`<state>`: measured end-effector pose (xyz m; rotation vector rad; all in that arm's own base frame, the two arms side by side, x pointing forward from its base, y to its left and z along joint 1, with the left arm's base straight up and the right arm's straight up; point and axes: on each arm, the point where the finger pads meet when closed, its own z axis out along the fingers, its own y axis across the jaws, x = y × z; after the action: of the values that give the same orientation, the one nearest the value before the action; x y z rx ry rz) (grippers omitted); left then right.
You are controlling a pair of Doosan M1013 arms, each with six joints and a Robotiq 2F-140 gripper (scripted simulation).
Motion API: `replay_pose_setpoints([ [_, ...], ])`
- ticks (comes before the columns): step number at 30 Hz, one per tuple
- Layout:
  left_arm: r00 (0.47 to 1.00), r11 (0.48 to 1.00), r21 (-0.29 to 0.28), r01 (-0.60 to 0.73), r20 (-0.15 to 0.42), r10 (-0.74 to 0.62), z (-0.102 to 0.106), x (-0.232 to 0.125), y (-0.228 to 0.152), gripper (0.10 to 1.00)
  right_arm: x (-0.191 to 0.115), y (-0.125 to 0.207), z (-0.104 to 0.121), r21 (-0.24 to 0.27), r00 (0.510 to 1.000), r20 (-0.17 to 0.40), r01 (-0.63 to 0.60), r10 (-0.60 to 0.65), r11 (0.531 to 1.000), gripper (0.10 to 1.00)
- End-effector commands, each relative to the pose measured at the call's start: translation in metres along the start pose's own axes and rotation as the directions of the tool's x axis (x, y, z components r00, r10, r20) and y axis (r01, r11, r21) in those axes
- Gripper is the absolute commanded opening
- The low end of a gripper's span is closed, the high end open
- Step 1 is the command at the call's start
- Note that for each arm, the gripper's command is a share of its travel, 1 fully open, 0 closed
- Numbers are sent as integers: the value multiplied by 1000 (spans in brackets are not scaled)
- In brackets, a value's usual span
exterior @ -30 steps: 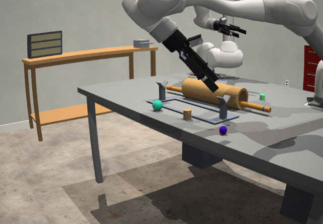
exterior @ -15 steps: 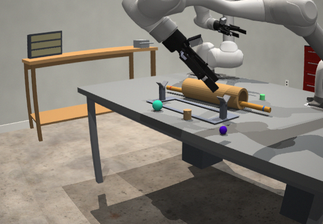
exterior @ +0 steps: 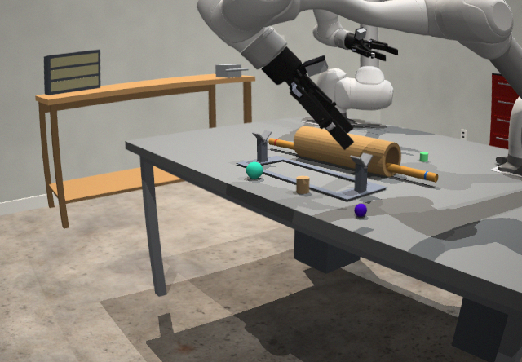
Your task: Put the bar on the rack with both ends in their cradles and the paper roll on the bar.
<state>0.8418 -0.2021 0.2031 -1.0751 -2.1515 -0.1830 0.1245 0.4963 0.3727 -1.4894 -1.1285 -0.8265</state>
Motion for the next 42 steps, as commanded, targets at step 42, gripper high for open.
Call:
replay_pose_setpoints([
  [42,945,957,-179,-228,196,262,45,-2,-93,585,-35,125,45,40,890,441,112,-118,993,585],
])
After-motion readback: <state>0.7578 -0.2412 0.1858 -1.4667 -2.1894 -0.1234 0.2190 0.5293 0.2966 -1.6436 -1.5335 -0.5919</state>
